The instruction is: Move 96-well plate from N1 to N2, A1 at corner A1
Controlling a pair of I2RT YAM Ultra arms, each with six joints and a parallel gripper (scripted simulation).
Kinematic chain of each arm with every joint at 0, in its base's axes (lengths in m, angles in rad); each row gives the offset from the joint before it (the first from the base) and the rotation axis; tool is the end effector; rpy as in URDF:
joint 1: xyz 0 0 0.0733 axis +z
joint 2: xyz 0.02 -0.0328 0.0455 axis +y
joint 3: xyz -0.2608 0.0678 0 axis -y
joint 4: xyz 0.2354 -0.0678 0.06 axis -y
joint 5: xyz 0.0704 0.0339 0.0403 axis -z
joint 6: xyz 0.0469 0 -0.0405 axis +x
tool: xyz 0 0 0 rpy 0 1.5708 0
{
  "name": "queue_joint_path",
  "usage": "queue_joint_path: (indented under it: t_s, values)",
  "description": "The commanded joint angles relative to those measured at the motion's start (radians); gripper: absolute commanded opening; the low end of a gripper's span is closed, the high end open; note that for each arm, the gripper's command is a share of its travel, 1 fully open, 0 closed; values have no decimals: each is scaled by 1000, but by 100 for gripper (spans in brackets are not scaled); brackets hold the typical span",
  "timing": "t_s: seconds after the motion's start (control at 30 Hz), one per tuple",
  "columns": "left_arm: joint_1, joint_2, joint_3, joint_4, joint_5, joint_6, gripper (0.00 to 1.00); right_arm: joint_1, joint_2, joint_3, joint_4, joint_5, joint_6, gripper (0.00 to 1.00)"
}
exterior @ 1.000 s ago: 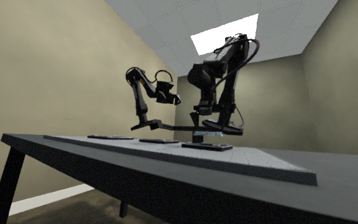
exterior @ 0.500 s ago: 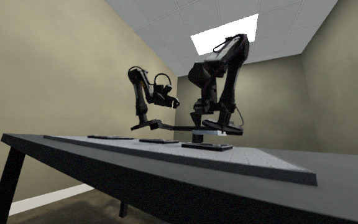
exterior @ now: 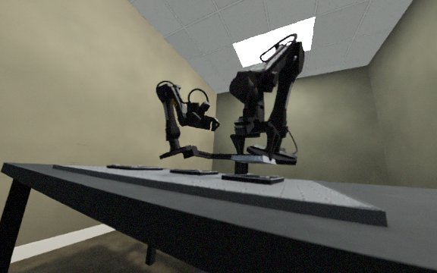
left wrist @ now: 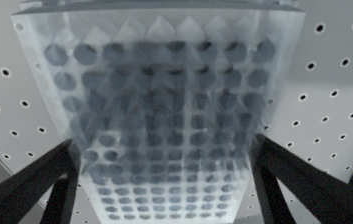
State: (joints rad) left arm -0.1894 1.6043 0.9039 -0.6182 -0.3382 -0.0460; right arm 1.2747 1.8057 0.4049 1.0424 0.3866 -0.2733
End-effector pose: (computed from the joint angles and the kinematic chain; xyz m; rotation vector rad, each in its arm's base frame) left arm 0.2740 -0.0356 0.1625 0.1412 2.8181 0.4363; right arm 0.0994 0.2689 0.1105 -1.1413 1.5357 0.3054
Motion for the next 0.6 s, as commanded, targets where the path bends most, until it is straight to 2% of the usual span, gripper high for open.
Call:
queue_joint_path:
  t_s: [0.0, 0.57]
  values:
    - [9, -5, -21, 46, 5, 25, 80, 4, -3, 3, 28, -14, -7, 100]
    - [4, -5, -12, 58, 8, 5, 80, 4, -3, 3, 28, -14, -7, 100]
